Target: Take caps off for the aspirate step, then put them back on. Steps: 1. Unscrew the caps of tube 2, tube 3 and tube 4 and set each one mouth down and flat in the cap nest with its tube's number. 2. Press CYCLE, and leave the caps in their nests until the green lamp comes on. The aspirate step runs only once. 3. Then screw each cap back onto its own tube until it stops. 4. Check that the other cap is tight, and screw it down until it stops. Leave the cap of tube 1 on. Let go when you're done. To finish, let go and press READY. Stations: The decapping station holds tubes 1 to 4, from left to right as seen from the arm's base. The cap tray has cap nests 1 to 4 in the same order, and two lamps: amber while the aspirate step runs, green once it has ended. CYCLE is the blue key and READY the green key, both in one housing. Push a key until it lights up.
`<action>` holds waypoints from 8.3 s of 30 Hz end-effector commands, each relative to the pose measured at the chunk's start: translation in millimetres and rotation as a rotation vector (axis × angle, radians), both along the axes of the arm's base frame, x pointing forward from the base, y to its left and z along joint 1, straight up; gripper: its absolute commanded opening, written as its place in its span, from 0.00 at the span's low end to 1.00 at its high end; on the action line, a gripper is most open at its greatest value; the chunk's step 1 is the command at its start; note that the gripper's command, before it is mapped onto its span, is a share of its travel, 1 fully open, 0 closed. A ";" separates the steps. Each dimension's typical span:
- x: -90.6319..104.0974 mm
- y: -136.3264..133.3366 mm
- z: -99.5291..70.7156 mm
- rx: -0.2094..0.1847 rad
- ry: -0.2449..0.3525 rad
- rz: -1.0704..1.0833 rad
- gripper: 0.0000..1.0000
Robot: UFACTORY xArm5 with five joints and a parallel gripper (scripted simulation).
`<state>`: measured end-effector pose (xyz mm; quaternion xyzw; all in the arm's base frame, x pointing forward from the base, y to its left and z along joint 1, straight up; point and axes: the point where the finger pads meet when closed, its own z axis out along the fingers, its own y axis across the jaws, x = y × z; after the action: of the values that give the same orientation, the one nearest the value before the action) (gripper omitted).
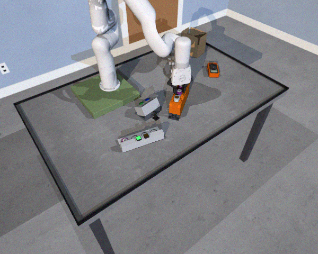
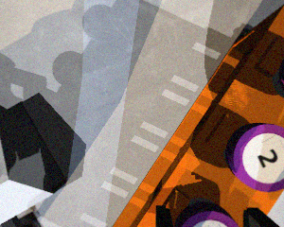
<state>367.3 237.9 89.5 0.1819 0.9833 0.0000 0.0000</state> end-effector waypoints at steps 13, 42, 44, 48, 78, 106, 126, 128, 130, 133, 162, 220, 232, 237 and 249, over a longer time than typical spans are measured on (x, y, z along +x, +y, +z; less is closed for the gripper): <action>1.0 0.6 1.2 0.003 -0.002 0.101 0.00; 1.0 0.6 0.6 0.004 -0.001 -0.830 0.00; 1.0 0.6 0.6 0.004 0.000 -0.901 0.00; 1.0 0.6 0.4 0.004 0.000 -1.097 0.00; 1.0 0.6 12.4 0.004 0.000 -1.237 0.46; 9.3 -60.7 46.3 0.003 -0.001 -0.642 0.46; 20.1 -141.1 46.1 0.002 -0.002 0.136 0.46; 20.1 -141.1 46.1 0.002 -0.002 0.136 0.46; 22.3 -157.7 46.1 0.002 -0.002 0.163 0.46; 24.8 -176.3 46.1 0.002 -0.002 0.163 0.46; 46.3 -336.8 45.9 0.000 -0.002 0.163 0.46; 53.0 -380.1 -84.8 -0.001 -0.002 0.163 0.46; 52.3 -379.9 -89.8 -0.001 -0.002 0.163 0.46; 52.2 -379.9 -92.3 -0.001 -0.002 0.163 0.46; 52.2 -379.9 -93.8 -0.001 -0.002 0.163 0.00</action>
<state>418.3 -141.6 -5.3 0.1014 0.9948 0.0001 -0.0006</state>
